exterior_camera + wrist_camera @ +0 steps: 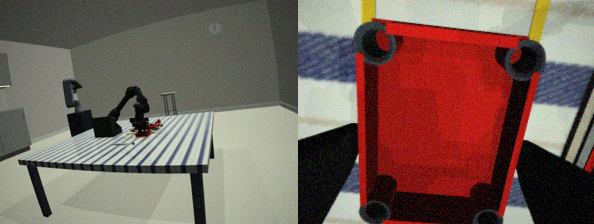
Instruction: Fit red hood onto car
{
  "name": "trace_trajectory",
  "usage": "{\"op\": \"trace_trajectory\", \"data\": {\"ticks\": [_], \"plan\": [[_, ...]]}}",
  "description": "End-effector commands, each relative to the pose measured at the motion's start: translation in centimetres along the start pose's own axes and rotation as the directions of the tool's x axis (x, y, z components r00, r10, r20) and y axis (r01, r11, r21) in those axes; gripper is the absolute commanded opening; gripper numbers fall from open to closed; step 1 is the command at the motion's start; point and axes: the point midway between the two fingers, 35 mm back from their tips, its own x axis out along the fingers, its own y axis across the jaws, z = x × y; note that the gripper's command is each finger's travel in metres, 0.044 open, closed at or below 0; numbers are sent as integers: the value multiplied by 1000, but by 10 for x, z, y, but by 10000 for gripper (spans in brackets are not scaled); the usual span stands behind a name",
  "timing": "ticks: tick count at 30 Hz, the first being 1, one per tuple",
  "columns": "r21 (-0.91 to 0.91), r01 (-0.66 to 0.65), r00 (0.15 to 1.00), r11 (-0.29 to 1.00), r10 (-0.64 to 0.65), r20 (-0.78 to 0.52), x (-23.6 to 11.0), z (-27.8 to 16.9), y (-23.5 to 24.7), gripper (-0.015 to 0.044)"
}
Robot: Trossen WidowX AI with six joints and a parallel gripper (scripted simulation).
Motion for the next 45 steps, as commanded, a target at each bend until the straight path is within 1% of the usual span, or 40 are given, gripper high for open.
{"op": "trace_trajectory", "data": {"ticks": [1, 3, 5, 8, 11, 13, 15, 16, 27, 29, 31, 34, 36, 38, 41, 43, 45], "plan": [[-1, 0, 1000, 1000, 0, 1, 0, 0, 0, 440], [-1, 0, 1000, 1000, 0, 1, 0, 0, 0, 440], [-1, 0, 1000, 1000, 0, 0, -7, -1, 0, 440], [-1, -2, 1000, 1000, 2, -1, -32, -2, 1, 440], [0, -2, 1000, 1000, 2, -2, -70, -1, 1, 440], [0, -2, 1000, 1000, 2, -2, -81, 0, 1, 440], [0, -2, 1000, 1000, 2, -2, -81, 0, 1, 440], [6, -3, 1000, 1000, 3, -17, -71, -2, 3, 440], [6, -3, 1000, 1000, 3, -17, -71, -2, 3, 440], [-59, -13, 999, 998, 11, -40, -68, -3, 7, 440], [-239, -55, 994, 969, 31, -104, -61, -6, 16, 440], [-509, -159, 976, 846, 58, -209, -52, -10, 29, 440], [-656, -243, 958, 715, 72, -277, -47, -12, 35, 440], [-767, -329, 936, 551, 82, -343, -43, -13, 41, 440], [-857, -446, 894, 259, 90, -438, -39, -12, 46, 440], [-863, -503, 862, 46, 92, -498, -38, -11, 47, 440], [-827, -535, 828, -171, 89, -554, -37, -8, 46, 440]]}}
